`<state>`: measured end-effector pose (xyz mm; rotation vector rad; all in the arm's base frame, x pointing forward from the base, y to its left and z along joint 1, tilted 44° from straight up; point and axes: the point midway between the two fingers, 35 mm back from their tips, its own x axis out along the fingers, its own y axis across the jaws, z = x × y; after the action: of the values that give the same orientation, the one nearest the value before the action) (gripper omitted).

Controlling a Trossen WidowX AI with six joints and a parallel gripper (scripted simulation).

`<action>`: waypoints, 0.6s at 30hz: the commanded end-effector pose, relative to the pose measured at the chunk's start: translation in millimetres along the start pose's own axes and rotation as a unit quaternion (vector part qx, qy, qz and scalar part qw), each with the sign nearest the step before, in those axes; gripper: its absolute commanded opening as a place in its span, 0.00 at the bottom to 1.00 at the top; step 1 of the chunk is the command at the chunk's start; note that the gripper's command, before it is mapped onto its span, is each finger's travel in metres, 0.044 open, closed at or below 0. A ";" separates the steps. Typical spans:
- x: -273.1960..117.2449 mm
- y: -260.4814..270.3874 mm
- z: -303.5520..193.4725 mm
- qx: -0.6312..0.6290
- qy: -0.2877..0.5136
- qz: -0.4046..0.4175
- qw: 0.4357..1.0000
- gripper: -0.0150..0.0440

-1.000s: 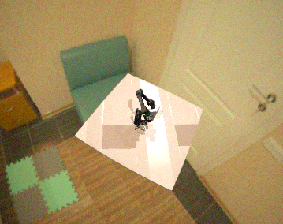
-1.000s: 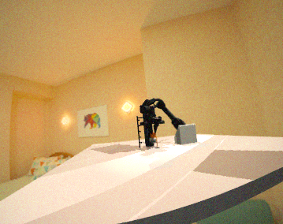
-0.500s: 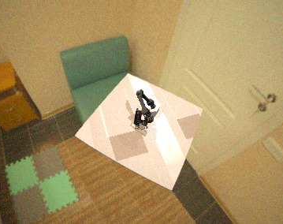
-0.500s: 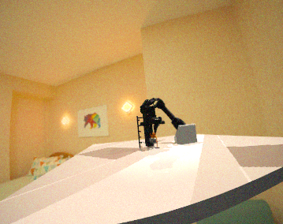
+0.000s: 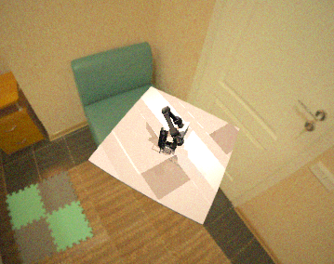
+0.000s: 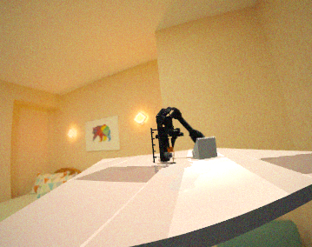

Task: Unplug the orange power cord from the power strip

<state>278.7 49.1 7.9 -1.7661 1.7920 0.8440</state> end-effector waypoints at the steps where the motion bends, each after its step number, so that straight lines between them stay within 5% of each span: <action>1: -7.9 1.7 22.9 -0.014 -0.010 -0.007 1.000 0.25; 18: -4.4 2.3 21.2 -0.015 -0.008 -0.007 1.000 0.97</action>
<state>274.8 61.3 -0.1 -1.7820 1.7664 0.8787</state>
